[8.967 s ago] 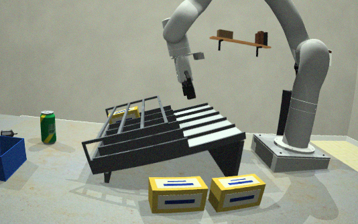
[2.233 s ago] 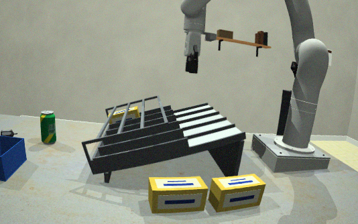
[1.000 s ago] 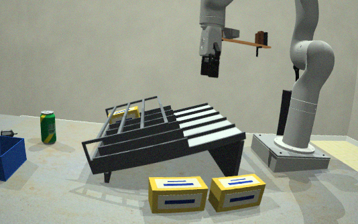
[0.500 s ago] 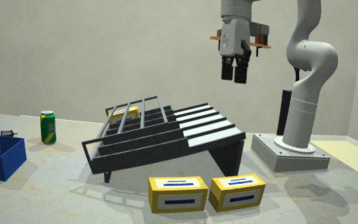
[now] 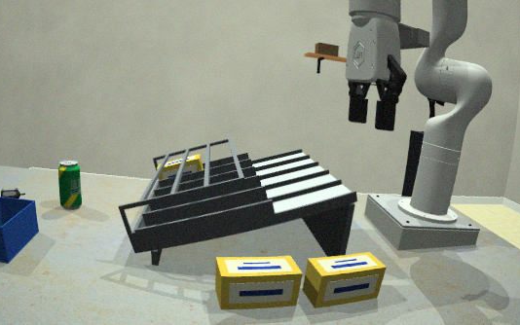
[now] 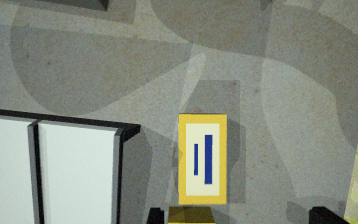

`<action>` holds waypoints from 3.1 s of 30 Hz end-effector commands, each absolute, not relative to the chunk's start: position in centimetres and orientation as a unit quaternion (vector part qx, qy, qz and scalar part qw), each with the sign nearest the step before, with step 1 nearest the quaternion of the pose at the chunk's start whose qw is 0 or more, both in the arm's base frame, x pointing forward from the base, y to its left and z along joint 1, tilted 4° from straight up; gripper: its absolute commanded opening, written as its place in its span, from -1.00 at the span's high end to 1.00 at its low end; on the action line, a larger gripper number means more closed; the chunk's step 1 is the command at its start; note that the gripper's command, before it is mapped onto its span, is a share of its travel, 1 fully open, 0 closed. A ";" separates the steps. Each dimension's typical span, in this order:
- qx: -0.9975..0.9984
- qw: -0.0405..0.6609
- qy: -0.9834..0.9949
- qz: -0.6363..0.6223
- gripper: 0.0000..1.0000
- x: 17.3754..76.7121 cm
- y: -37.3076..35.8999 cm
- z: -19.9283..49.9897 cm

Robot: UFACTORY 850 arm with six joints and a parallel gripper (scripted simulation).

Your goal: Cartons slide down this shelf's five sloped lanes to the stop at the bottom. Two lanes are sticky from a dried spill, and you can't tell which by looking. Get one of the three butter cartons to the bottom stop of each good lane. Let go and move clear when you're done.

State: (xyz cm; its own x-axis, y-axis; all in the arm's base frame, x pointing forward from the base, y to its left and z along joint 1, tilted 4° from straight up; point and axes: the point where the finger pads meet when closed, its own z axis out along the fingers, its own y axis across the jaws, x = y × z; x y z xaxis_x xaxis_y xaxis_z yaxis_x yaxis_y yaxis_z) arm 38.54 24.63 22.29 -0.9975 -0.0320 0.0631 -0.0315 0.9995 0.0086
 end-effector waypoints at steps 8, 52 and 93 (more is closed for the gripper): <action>0.016 0.031 -0.999 -0.004 -0.80 38.5 24.8 20.4; 0.015 0.031 -0.999 -0.003 -0.80 37.6 24.9 6.9; 0.016 0.030 -0.999 -0.004 -0.80 37.0 25.1 -3.6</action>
State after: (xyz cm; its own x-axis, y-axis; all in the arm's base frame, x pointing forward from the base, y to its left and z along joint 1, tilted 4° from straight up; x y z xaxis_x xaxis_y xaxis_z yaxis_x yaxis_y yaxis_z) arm 36.83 24.88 -2.68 -0.9976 -0.0306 0.0622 -0.0306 0.9995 0.0006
